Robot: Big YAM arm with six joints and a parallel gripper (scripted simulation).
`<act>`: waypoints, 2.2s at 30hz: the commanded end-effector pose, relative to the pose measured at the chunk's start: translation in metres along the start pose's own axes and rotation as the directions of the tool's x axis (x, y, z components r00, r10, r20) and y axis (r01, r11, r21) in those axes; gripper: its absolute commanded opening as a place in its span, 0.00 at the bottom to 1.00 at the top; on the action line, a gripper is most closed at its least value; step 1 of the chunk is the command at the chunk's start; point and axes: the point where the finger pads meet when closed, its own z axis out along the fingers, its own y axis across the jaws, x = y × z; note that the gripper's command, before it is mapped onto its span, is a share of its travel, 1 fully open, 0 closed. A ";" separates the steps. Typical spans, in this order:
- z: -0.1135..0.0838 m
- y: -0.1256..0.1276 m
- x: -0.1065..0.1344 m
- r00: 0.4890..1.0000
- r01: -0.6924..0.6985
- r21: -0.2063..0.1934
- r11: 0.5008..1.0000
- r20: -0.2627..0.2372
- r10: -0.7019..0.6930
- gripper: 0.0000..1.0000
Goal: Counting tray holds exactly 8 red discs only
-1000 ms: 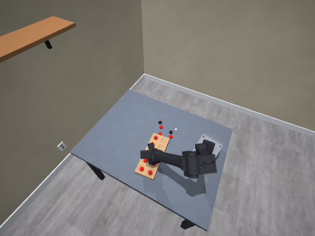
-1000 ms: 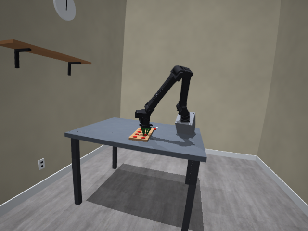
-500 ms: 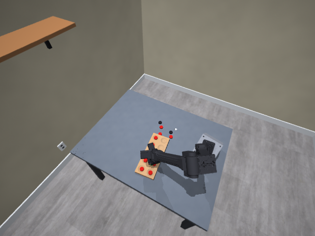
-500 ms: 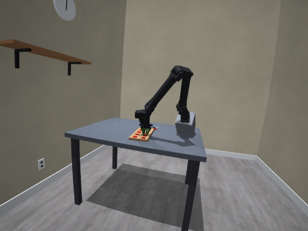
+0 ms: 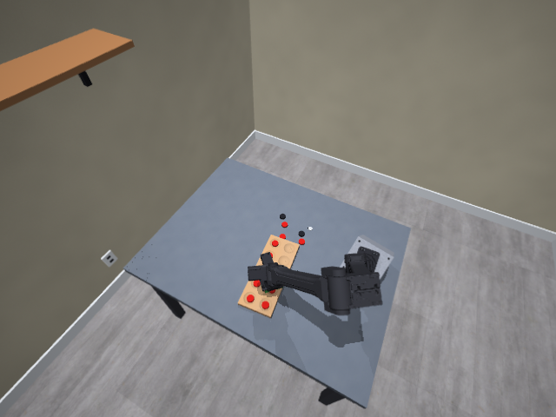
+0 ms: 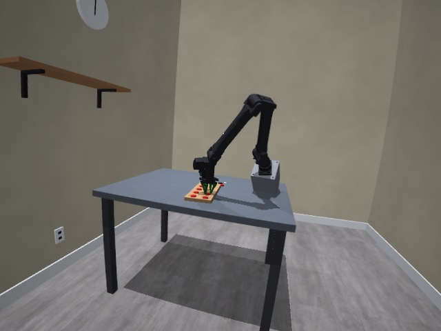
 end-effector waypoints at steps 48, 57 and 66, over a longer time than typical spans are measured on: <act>-0.095 -0.005 0.002 1.000 0.004 0.022 1.000 -0.010 -0.004 0.46; -0.104 0.009 -0.001 1.000 0.017 -0.012 1.000 0.010 -0.016 0.46; -0.104 0.009 -0.001 1.000 0.016 -0.012 1.000 0.010 -0.016 0.46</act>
